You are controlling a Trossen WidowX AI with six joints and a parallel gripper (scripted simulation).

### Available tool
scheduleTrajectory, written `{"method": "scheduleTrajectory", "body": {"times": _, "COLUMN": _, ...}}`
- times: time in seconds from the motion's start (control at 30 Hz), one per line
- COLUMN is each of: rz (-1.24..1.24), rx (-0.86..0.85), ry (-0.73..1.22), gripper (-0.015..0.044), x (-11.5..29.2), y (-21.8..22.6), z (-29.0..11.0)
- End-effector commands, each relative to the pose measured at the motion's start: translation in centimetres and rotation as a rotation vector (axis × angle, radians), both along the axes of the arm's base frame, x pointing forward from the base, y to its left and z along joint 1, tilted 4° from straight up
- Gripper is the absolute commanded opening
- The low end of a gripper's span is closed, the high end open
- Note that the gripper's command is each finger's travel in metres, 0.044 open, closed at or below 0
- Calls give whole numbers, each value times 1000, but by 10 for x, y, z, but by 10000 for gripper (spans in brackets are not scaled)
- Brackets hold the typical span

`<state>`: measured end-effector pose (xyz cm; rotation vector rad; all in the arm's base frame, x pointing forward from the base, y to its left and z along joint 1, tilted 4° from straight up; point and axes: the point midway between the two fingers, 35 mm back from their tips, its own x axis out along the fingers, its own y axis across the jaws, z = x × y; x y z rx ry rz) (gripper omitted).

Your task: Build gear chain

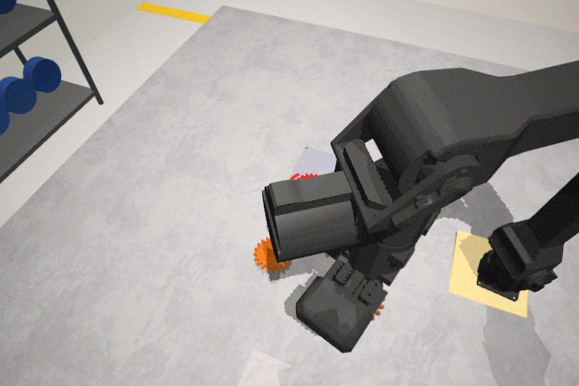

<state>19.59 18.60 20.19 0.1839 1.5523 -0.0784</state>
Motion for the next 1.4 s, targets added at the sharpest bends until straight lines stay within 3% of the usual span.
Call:
{"method": "scheduleTrajectory", "body": {"times": 0.0, "rz": 7, "rx": 9, "ry": -6, "gripper": 0, "x": 0, "y": 0, "z": 9}}
{"method": "scheduleTrajectory", "body": {"times": 0.27, "rz": 7, "rx": 9, "ry": -6, "gripper": 0, "x": -1, "y": -3, "z": 17}}
{"method": "scheduleTrajectory", "body": {"times": 1.37, "rz": -2, "rx": 8, "ry": -5, "gripper": 0, "x": 55, "y": -44, "z": -14}}
